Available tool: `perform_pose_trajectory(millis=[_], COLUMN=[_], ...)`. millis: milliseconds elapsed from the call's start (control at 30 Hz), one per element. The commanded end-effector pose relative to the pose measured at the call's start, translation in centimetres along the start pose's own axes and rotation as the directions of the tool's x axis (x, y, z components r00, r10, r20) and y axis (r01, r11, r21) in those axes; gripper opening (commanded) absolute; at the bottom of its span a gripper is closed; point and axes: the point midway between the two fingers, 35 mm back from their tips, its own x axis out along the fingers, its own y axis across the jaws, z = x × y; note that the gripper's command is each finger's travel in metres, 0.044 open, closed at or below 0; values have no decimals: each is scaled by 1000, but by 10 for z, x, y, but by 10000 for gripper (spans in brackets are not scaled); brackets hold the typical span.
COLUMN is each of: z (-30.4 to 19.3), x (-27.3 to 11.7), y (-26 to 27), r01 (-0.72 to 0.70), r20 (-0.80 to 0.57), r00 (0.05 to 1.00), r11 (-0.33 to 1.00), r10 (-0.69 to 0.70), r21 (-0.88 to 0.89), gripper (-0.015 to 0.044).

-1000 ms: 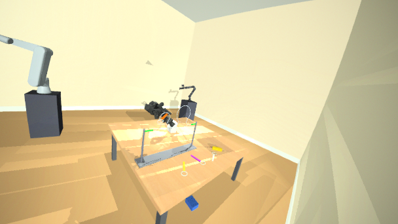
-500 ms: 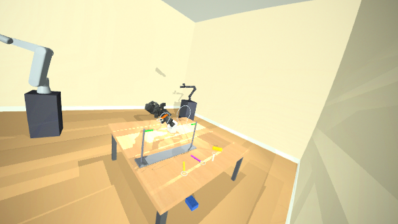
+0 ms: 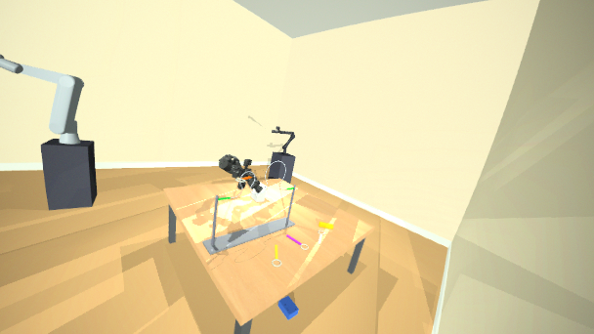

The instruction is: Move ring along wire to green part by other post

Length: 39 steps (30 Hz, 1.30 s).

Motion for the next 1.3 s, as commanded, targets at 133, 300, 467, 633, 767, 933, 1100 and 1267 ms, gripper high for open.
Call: perform_pose_trajectory(millis=[133, 300, 467, 633, 767, 933, 1100, 1267], z=[2, 3, 5, 7, 10, 13, 17, 22], x=[-1, -2, -2, -3, -4, -6, -8, -10], y=[-9, -16, -22, -29, -33, -39, -44, -49], r01=[88, 143, 198, 251, 291, 339, 384, 425], r20=[17, 32, 52, 77, 101, 134, 172, 213], r00=[996, 990, 980, 968, 956, 938, 918, 896], r11=[984, 960, 924, 877, 833, 768, 694, 612], r10=[-87, -140, -192, -240, -277, -320, -357, -390], r21=[-152, -241, -327, -409, -471, -543, -609, -667], gripper=[-150, -150, -150, -150, -150, -150, -150, -150])
